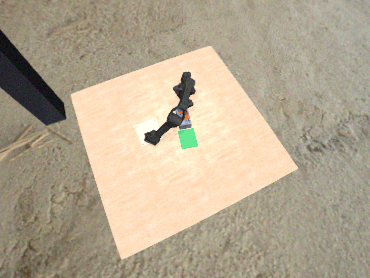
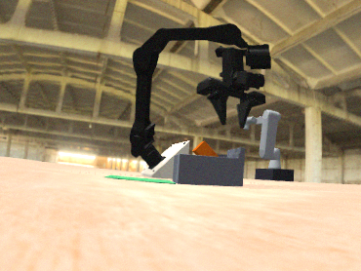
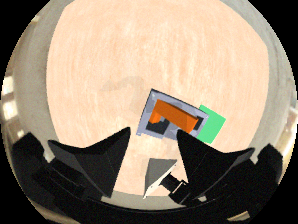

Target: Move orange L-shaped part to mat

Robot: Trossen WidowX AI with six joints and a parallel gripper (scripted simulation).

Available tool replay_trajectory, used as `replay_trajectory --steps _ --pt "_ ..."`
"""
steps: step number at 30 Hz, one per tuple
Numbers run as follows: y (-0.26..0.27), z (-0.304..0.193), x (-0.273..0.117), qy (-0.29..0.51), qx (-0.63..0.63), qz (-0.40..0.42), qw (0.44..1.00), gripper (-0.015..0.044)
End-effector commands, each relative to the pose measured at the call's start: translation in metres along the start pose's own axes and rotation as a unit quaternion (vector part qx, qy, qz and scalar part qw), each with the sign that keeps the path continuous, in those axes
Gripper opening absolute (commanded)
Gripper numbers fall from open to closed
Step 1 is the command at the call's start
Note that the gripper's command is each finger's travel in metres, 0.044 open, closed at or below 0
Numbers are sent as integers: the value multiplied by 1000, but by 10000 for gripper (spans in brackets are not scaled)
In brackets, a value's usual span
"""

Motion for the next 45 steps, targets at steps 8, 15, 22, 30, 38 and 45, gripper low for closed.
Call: replay_trajectory --steps 8,15,22,30,38,45 --pt "-50 -1 -2 8 -457 -3 890 280" --pt "-66 -2 -2 11 -595 -2 803 280" --pt "-66 -2 1 11 -595 -2 803 280" --pt "-67 -3 29 11 -595 -2 804 280" --pt "-66 -2 38 11 -595 -2 804 280" --pt "-66 -2 49 11 -595 -2 804 280"
Point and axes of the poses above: the point midway between the two fingers, 35 mm back from their tips, its own x axis out along the fingers, its own y axis across the jaws, z = x × y, the point moved 2 cm from there along -x, back along the fingers, and after that the axes turned 8 degrees about x, right-handed, at the moved point
